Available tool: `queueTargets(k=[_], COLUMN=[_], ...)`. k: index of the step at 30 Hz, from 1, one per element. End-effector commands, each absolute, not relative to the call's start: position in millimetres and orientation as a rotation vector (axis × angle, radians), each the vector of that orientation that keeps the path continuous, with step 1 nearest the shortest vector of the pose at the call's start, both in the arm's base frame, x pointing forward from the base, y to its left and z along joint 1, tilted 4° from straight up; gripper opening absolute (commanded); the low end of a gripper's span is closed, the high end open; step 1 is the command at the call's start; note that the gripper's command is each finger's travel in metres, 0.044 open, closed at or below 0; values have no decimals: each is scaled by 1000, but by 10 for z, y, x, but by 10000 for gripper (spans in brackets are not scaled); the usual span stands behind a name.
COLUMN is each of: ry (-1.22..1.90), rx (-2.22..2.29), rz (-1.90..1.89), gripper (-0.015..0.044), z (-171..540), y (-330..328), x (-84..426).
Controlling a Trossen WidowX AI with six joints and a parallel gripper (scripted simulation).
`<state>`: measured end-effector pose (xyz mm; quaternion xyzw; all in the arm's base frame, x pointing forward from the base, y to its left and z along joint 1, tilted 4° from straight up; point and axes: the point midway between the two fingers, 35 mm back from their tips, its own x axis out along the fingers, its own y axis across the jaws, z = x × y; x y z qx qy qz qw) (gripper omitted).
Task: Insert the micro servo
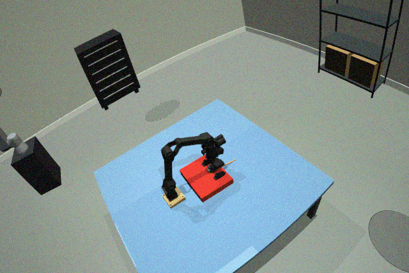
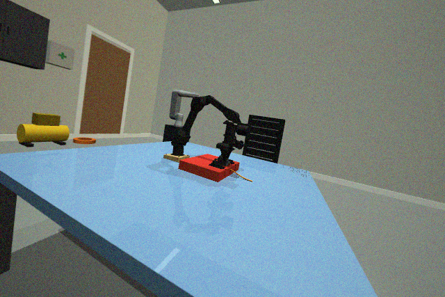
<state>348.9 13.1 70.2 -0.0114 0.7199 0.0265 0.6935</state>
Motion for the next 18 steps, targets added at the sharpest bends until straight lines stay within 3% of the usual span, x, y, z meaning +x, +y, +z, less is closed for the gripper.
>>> queueTargets(k=[1, 18], ry=[1608, 1608], rx=[-25, -25], rz=[57, 57], gripper=[0, 0], z=[665, 526], y=[131, 134], x=[3489, 3483])
